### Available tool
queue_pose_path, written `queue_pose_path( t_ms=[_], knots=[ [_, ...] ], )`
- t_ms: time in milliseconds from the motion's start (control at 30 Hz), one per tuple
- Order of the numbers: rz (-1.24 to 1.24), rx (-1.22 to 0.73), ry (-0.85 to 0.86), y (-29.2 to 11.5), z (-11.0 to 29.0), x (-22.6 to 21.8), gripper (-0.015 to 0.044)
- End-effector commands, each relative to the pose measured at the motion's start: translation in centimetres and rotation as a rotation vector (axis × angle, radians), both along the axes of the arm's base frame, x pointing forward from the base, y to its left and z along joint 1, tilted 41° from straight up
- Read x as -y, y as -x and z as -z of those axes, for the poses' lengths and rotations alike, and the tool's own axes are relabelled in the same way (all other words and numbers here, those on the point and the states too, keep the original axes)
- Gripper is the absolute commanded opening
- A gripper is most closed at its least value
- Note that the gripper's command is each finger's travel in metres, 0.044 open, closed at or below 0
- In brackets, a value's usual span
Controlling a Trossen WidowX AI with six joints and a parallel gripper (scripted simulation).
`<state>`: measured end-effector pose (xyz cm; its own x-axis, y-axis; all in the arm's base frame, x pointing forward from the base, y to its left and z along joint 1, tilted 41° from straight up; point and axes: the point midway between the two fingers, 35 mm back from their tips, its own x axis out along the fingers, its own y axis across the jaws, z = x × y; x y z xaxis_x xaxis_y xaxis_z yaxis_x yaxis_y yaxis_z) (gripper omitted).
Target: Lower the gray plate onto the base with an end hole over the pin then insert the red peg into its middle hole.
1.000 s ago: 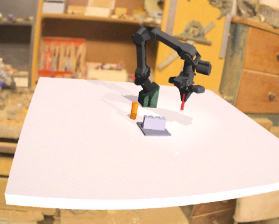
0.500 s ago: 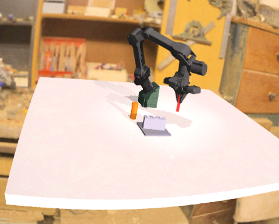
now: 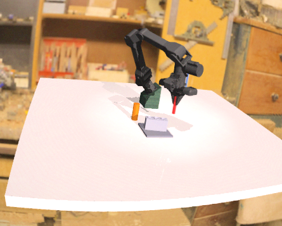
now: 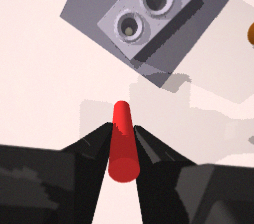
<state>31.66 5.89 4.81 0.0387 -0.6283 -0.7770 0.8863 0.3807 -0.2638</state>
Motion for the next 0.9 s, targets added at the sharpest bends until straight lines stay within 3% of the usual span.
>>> queue_pose_path(
  t_ms=[0, 867],
  knots=[
    [-0.003, 0.01, 0.001, -0.7, -0.9, 0.6, 0.0],
    [0.011, 0.017, 0.031, -2.8, -5.5, 6.4, 0.0]
  ],
)
